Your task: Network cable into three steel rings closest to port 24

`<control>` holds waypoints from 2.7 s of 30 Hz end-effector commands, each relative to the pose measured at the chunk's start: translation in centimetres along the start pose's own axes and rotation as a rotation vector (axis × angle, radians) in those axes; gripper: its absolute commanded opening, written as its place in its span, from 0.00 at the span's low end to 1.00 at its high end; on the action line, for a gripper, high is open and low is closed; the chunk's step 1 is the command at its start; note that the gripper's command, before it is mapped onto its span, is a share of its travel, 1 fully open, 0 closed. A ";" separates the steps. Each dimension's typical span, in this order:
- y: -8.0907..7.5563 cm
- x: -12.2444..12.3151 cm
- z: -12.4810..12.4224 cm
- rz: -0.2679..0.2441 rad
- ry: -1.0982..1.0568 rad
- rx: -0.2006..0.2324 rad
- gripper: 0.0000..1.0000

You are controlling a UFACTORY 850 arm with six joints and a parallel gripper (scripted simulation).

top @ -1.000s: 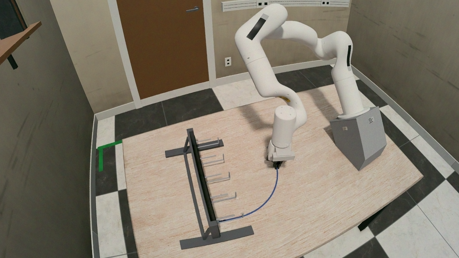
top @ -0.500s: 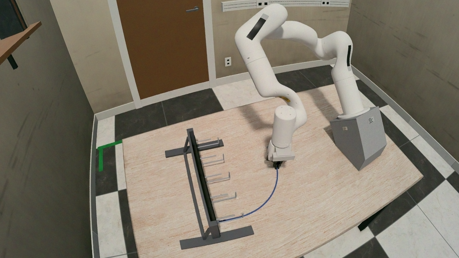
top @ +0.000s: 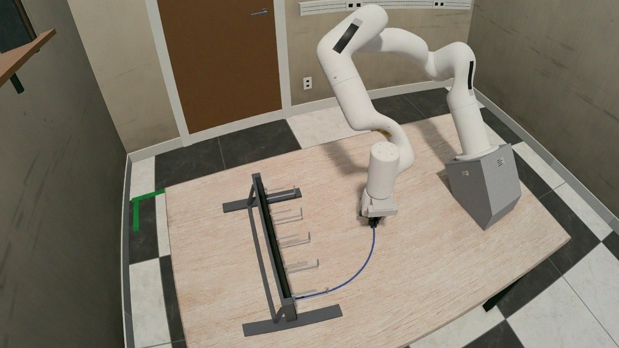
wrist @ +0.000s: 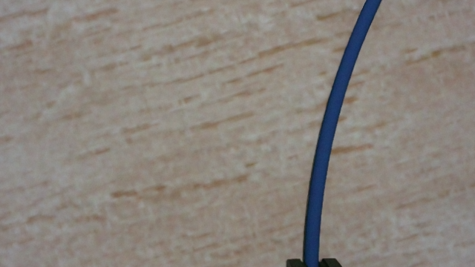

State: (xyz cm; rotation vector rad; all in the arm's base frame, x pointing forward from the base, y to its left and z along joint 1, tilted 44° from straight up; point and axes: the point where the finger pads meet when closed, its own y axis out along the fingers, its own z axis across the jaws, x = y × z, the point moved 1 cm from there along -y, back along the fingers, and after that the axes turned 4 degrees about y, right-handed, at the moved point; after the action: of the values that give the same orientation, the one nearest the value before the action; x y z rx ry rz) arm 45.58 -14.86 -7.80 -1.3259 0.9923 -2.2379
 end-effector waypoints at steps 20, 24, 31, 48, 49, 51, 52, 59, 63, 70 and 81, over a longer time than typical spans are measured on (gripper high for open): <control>-2.0 0.0 0.1 0.001 0.000 0.001 0.00; -2.5 0.0 0.1 0.001 0.000 0.001 0.00; -3.1 0.0 0.1 0.001 0.000 0.001 0.00; -3.9 0.0 0.1 0.001 0.000 0.001 0.00; -3.9 0.0 0.1 0.001 0.000 0.001 0.00; -3.9 0.0 0.1 0.001 0.000 0.001 0.00; -3.9 0.0 0.1 0.001 0.000 0.001 0.00; -5.1 0.4 3.0 0.000 -0.022 0.002 0.00; -6.7 1.0 6.6 0.000 -0.049 0.002 0.00; -8.9 1.9 11.7 0.000 -0.088 0.002 0.00; -12.9 3.5 20.9 0.000 -0.158 0.002 0.00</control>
State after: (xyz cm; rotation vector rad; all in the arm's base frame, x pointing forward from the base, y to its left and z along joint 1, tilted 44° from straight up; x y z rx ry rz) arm 59.97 -15.62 8.08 -1.4423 0.9306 -2.1196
